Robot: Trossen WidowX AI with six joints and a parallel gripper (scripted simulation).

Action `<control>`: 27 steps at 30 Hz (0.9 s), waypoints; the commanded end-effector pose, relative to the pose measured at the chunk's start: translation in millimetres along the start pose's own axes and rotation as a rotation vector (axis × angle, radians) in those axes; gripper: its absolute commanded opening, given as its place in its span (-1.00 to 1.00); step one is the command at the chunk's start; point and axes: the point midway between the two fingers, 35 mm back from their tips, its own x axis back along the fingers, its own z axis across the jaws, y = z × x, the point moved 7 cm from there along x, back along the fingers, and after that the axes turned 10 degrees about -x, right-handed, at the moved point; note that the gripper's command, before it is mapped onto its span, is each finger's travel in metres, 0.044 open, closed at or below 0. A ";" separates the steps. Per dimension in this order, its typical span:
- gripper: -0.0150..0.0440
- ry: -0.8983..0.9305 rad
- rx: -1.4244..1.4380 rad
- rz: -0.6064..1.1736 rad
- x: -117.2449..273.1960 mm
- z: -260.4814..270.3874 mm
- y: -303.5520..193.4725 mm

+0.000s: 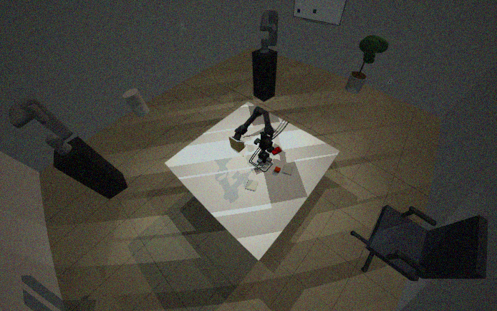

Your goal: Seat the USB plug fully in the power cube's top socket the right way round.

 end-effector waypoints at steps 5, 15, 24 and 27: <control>-0.49 0.001 0.000 -0.005 -0.7 0.0 0.1; -0.49 0.003 0.000 -0.014 -1.8 0.0 0.2; -0.49 0.004 0.001 -0.022 -2.8 0.0 0.2; -0.49 0.005 0.001 -0.025 -3.2 0.0 0.3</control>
